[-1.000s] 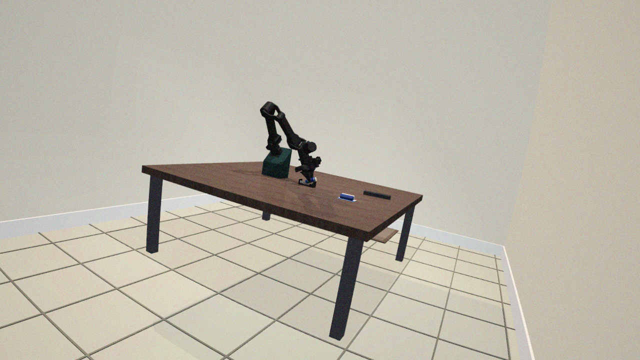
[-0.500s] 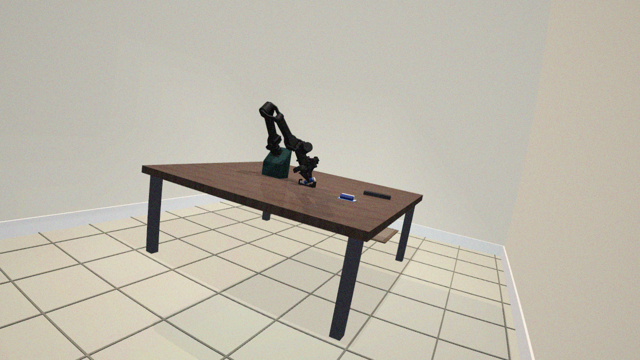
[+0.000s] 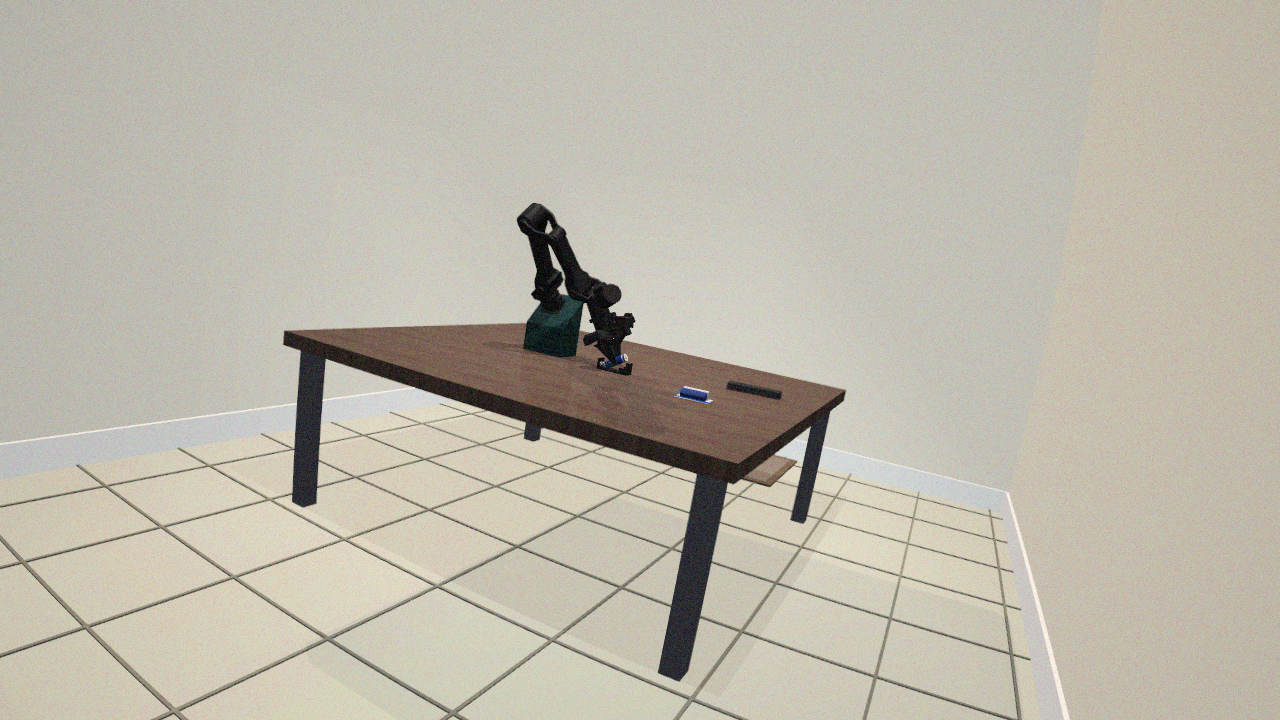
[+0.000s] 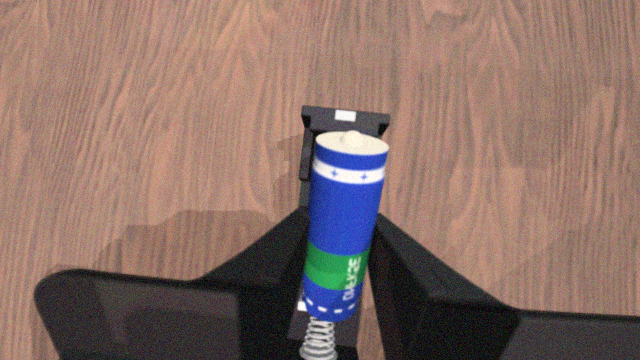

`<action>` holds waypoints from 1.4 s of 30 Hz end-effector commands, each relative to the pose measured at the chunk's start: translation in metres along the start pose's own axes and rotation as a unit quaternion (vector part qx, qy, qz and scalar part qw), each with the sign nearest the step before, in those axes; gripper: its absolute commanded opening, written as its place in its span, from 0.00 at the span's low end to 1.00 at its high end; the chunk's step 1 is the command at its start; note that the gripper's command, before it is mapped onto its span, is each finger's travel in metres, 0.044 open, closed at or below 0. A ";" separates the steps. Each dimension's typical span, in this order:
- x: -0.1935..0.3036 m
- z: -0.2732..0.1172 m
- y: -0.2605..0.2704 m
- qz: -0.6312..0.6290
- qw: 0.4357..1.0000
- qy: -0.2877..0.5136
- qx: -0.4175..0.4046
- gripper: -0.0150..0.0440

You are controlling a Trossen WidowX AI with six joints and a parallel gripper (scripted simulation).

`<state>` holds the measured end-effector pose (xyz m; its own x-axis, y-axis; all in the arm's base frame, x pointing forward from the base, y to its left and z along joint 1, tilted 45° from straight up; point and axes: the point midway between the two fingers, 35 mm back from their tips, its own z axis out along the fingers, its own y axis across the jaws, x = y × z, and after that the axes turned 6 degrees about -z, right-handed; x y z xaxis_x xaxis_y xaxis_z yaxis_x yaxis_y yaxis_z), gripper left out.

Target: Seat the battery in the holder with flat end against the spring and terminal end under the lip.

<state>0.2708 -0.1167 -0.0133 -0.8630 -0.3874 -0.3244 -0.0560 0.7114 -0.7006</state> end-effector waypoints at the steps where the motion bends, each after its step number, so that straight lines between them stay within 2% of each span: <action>1: 0.007 -0.002 0.003 -0.005 1.000 0.004 -0.003 0.38; 42: 0.015 -0.006 0.005 -0.005 1.000 0.013 -0.006 0.38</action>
<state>0.2608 -0.1154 -0.0138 -0.8663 -0.3868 -0.3160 -0.0642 0.7137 -0.6975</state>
